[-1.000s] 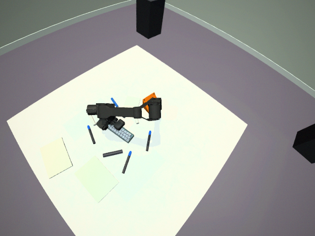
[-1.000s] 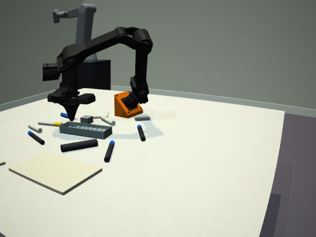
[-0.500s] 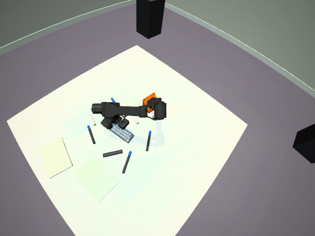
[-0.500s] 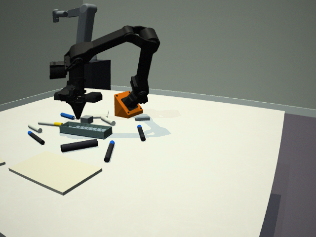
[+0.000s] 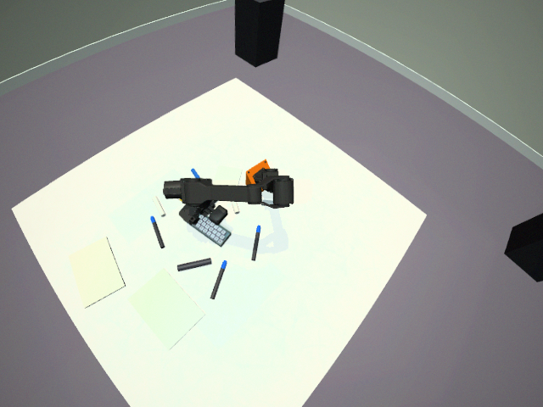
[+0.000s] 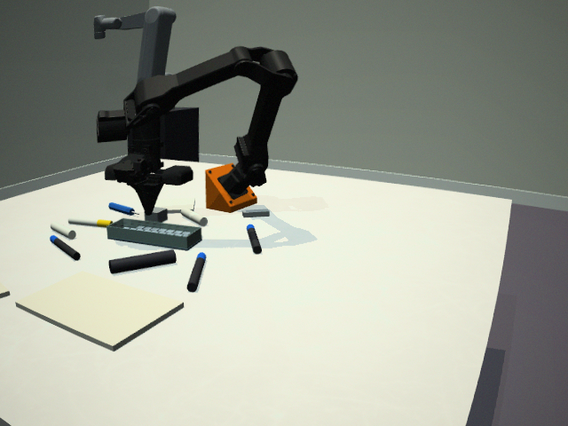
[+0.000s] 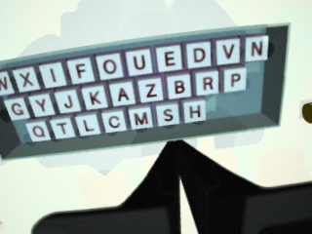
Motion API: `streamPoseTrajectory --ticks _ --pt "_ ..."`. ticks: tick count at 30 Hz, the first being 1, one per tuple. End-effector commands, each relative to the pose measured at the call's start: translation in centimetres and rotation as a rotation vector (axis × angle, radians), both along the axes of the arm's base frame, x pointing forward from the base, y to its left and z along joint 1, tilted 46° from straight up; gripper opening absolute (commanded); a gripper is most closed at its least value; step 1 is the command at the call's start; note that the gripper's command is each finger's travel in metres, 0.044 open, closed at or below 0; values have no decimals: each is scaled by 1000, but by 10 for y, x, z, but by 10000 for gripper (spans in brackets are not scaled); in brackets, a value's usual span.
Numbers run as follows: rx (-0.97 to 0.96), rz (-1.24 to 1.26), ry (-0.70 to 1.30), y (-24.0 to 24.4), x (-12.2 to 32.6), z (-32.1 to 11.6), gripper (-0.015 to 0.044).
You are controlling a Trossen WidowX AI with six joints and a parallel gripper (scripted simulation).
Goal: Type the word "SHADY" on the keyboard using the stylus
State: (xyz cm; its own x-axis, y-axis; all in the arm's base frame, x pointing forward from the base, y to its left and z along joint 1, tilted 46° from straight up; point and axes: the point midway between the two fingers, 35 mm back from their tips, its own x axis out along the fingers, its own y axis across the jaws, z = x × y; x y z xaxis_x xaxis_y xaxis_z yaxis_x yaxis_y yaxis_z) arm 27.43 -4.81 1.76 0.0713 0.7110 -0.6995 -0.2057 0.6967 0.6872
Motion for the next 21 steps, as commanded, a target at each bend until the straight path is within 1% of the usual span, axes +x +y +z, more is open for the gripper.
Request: streamPoseTrajectory --ticks 1,4,18,21 --pt "7 5 -1 30 -9 29 0" --pt "9 5 -1 42 -14 39 0" --pt "9 5 -1 42 -14 39 0" --pt "6 5 0 25 -14 54 0"
